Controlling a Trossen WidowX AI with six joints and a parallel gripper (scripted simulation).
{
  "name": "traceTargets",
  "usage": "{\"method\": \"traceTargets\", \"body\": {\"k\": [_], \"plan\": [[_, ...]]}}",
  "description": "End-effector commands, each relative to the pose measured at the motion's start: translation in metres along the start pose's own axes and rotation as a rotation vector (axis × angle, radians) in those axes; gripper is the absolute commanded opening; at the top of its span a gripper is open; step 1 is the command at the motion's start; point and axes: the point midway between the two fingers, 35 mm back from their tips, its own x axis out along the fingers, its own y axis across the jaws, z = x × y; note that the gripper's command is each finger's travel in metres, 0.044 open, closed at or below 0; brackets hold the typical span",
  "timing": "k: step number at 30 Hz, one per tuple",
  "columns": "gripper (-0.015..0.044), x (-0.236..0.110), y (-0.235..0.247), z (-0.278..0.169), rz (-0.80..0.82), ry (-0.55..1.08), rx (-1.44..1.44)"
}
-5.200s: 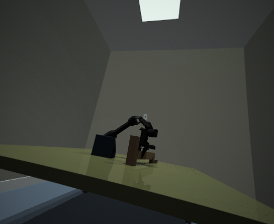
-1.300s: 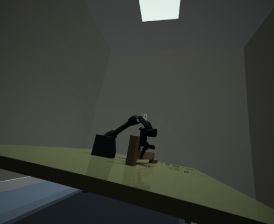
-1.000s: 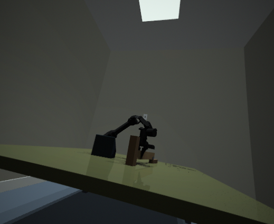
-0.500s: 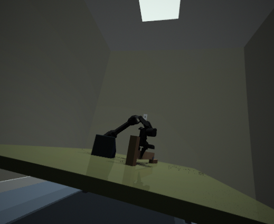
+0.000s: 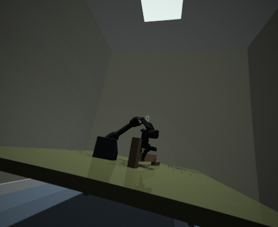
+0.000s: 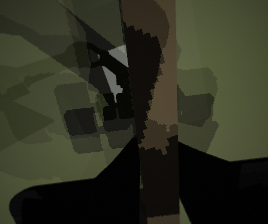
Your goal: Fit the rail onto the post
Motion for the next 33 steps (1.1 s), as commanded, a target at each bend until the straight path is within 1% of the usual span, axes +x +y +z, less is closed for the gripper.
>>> {"method": "traceTargets", "body": {"k": [1, 33], "plan": [[0.0, -0.0021, -0.0006, -0.0041, -0.007, 0.001, 0.001], [0.0, -0.0061, -0.0007, -0.0098, -0.007, 0.002, 0.001]]}}
